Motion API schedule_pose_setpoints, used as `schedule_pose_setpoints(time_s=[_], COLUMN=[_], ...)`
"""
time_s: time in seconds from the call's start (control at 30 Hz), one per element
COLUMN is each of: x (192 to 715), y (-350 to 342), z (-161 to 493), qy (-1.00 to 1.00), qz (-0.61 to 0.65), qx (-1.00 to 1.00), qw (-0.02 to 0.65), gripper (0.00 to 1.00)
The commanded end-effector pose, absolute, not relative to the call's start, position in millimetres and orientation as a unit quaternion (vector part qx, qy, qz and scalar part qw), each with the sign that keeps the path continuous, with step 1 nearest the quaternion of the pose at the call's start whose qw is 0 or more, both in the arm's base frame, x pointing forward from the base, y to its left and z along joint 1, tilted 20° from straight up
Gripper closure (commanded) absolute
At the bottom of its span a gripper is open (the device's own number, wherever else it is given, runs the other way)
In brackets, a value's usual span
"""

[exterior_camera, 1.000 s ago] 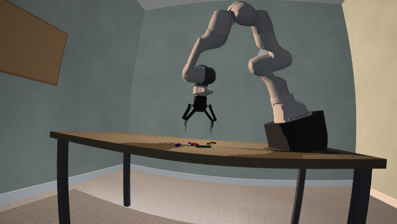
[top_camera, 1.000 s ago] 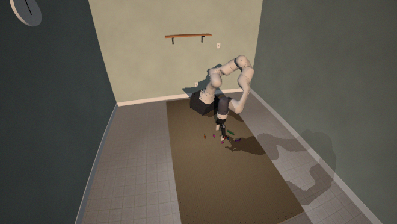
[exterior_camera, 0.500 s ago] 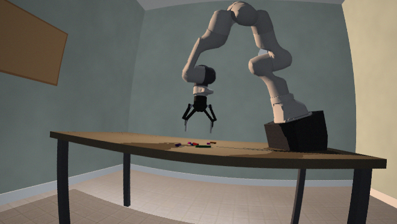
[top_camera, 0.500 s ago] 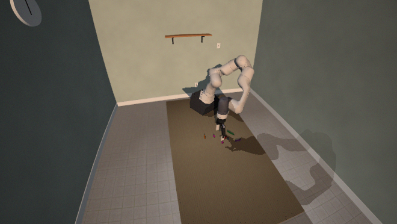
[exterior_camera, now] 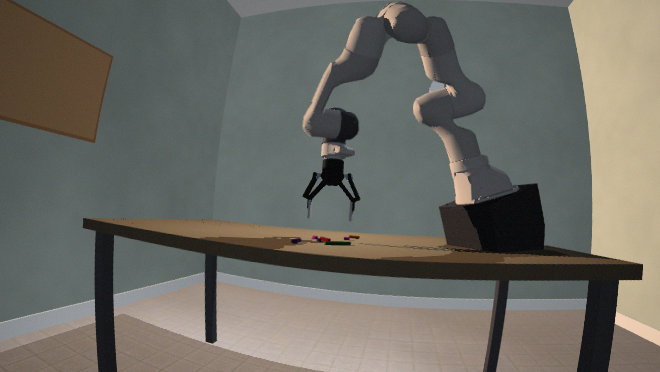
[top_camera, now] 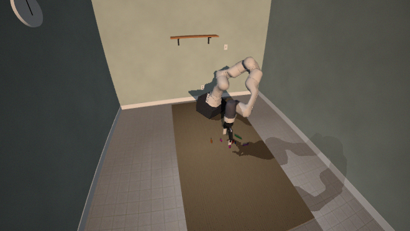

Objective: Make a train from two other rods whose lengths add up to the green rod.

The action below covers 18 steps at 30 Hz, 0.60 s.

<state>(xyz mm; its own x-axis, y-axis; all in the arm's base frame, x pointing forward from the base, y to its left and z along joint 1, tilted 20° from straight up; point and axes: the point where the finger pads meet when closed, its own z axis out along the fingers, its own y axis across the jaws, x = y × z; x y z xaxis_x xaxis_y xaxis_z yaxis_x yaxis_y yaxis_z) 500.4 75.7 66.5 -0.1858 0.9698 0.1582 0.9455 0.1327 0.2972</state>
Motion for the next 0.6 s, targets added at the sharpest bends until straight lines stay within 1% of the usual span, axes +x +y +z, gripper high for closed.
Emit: schedule_pose_setpoints(time_s=[0.0, 0.4, 0.57], x=[500.4, 500.2, 498.2], y=[77.5, 77.9, 80.9], z=[66.4, 66.4, 66.6], qy=[0.751, 0.757, 0.806], qz=[0.167, 0.167, 0.163], qx=[0.638, 0.631, 0.567], qw=[0.034, 0.036, 0.05], gripper=[0.0, 0.0, 0.0])
